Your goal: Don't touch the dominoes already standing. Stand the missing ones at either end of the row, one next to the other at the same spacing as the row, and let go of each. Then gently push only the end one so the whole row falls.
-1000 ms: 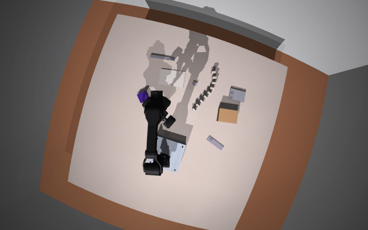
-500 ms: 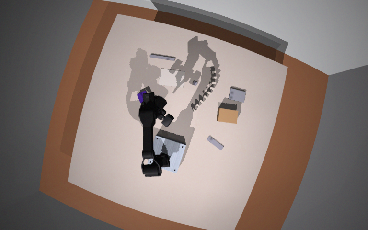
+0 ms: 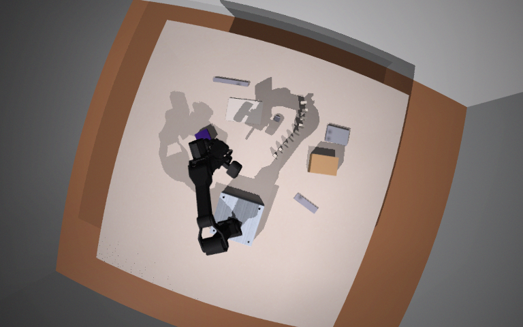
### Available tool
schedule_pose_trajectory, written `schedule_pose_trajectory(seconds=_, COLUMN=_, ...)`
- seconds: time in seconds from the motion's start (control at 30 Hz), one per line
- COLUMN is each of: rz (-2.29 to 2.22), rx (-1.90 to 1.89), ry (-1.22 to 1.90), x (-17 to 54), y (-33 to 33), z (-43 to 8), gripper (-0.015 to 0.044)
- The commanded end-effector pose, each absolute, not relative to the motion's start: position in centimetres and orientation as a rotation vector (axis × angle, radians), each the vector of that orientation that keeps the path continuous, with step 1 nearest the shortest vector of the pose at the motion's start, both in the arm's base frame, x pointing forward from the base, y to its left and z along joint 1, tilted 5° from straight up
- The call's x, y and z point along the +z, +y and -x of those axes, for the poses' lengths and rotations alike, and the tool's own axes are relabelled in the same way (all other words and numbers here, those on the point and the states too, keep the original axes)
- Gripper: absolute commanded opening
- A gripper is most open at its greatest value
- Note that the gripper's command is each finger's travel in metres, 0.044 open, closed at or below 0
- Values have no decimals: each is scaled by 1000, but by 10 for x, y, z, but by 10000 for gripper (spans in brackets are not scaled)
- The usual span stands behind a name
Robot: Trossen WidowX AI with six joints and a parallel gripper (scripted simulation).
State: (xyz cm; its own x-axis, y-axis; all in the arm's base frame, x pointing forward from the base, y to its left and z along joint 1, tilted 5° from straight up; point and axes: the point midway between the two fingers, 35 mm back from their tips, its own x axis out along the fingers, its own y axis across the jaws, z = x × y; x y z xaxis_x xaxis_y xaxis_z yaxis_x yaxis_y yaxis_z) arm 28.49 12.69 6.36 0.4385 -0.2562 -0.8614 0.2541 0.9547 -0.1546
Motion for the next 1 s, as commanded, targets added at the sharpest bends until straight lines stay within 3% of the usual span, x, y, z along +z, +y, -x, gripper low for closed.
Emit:
schedule_pose_trajectory(seconds=0.0, rz=26, rx=-330, ry=996, x=59, y=127, z=-283, gripper=28)
schedule_pose_trajectory(seconds=0.97, rz=6, rx=-352, ry=306, x=73, y=130, z=-246, gripper=28)
